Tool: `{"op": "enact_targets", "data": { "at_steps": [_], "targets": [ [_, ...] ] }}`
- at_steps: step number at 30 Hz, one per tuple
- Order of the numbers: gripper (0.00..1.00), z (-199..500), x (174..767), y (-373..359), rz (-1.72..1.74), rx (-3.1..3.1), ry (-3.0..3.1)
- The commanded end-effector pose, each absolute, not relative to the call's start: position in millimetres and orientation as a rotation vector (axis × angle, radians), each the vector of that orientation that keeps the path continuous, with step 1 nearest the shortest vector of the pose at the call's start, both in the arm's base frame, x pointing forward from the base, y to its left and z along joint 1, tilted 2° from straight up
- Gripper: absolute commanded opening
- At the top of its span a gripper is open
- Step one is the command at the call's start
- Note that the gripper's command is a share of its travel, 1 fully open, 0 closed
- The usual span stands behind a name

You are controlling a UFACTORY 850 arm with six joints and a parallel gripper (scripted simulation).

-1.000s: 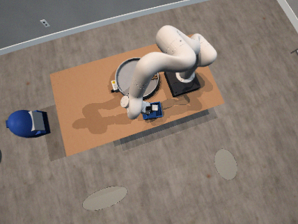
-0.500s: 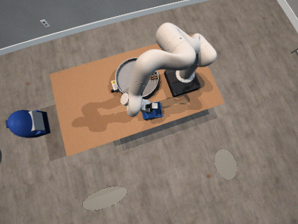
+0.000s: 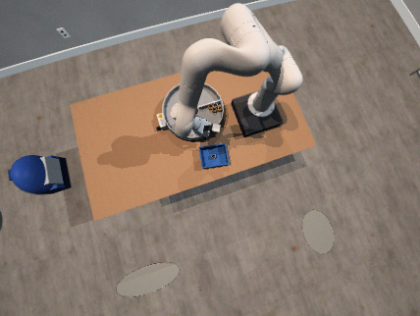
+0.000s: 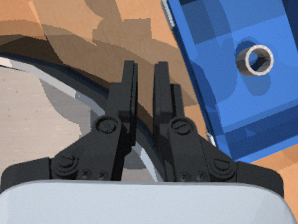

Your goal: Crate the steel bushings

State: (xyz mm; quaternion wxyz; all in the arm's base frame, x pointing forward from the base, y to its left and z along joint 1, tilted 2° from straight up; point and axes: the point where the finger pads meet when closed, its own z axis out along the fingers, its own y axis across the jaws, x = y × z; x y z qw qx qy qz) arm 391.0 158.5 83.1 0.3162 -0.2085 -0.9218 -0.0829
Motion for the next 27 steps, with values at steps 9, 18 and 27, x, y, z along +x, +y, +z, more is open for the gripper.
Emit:
{"op": "enact_targets", "data": {
  "at_steps": [9,18,27],
  "targets": [
    [0.1,83,377,54,-0.275,-0.689,-2.398],
    [0.1,82,366,-19,-0.314,-0.789,-2.371],
    [0.1,81,361,-49,-0.329,-0.83,-2.359]
  ]
}}
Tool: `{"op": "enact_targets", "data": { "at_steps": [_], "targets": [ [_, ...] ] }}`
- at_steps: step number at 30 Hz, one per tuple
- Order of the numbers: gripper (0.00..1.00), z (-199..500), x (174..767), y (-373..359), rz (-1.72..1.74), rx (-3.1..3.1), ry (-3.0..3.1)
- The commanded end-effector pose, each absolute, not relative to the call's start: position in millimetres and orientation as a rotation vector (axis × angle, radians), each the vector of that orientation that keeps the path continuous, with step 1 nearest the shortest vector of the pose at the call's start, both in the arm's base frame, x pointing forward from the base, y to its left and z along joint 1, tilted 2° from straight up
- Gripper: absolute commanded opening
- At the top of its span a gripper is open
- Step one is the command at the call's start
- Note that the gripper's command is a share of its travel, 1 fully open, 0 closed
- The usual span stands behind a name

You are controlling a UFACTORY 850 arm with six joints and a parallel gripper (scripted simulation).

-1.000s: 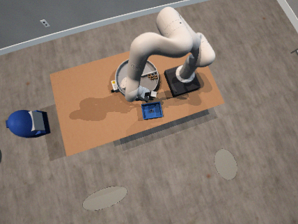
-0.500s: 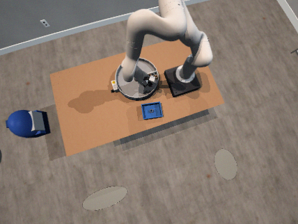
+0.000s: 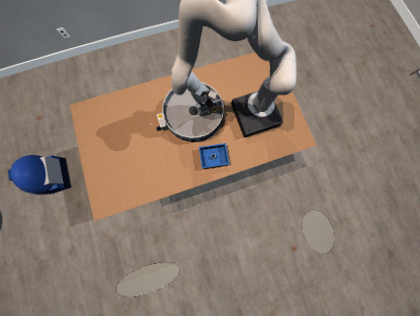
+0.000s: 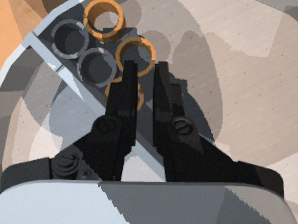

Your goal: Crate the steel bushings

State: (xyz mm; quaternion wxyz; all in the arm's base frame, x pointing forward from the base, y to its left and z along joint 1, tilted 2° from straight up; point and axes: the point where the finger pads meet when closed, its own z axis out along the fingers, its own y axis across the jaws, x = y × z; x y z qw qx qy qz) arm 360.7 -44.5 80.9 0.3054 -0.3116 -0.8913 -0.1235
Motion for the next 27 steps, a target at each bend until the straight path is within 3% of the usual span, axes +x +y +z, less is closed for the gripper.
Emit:
{"op": "enact_targets", "data": {
  "at_steps": [1,27],
  "targets": [
    [0.1,81,361,-49,-0.329,-0.83,-2.359],
    [0.1,59,362,-49,-0.329,-0.83,-2.359]
  ]
}}
